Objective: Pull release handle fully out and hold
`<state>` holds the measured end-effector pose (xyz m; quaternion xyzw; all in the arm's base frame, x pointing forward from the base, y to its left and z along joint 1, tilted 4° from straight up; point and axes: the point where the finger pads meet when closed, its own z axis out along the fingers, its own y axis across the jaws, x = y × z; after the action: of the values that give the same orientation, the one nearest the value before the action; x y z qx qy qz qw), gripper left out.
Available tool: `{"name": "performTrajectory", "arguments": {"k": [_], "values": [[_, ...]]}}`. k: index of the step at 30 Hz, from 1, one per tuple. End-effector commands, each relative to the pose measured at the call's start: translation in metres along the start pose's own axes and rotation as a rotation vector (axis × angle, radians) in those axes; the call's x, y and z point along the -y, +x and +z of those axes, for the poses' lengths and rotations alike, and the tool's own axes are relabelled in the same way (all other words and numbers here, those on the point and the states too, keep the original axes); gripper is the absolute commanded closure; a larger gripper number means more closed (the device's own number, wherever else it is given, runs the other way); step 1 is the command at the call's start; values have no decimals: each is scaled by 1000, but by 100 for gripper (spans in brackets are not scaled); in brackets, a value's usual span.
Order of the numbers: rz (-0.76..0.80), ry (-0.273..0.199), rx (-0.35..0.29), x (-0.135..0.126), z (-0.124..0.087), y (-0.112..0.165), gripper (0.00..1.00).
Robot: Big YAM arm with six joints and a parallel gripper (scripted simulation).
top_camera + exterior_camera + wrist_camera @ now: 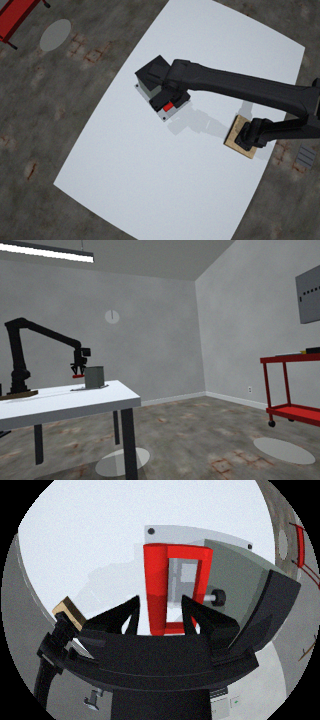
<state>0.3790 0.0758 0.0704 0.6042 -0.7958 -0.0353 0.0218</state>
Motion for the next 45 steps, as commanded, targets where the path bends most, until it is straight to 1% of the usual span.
{"name": "performTrajectory", "arguments": {"k": [1, 19, 45], "values": [[-7, -17, -6, -1, 13, -4, 50], [-7, -17, -6, -1, 19, -4, 50], [-7, -17, -6, -1, 19, -4, 50]]}}
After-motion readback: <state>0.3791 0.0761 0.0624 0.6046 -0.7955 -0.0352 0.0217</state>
